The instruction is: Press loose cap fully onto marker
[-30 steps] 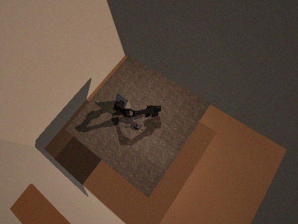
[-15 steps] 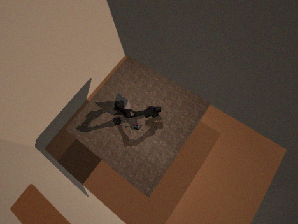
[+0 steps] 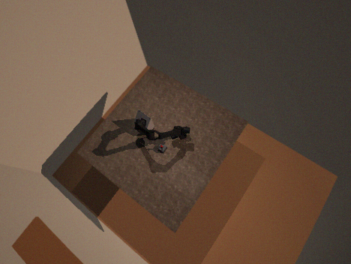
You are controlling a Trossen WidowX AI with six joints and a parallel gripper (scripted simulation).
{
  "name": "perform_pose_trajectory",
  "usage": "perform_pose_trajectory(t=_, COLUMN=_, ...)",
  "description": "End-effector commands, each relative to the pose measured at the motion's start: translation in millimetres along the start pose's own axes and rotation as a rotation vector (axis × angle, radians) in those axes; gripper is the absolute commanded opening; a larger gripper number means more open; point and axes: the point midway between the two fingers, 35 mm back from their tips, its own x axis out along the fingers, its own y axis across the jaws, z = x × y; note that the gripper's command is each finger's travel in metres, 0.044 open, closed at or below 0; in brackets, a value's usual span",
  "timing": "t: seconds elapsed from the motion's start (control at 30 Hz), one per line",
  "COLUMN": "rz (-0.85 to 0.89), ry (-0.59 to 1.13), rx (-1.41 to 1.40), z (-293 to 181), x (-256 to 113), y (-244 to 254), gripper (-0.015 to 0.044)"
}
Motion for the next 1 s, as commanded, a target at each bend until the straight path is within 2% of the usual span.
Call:
perform_pose_trajectory(t=0.0, rz=-0.007, ry=0.001, rx=-0.007, z=-1.2, x=7.3, y=-1.8, gripper=0.0253)
perform_pose_trajectory(t=0.17, rz=-0.008, ry=0.0, rx=-0.006, z=-1.4, x=12.9, y=-2.1, gripper=0.0253)
perform_pose_trajectory(t=0.3, rz=-0.008, ry=0.0, rx=-0.006, z=-1.5, x=12.9, y=-1.7, gripper=0.0148)
perform_pose_trajectory(t=0.6, rz=-0.008, ry=0.0, rx=-0.006, z=-1.1, x=12.9, y=-1.4, gripper=0.0088)
perform_pose_trajectory(t=0.7, rz=-0.007, ry=0.0, rx=-0.006, z=-0.9, x=7.4, y=-0.9, gripper=0.0009)
perform_pose_trajectory(t=0.73, rz=-0.007, ry=0.001, rx=-0.006, z=-0.8, x=3.6, y=-0.6, gripper=0.0)
perform_pose_trajectory(t=0.97, rz=-0.005, ry=0.001, rx=-0.007, z=-0.8, x=-23.0, y=0.4, gripper=0.0)
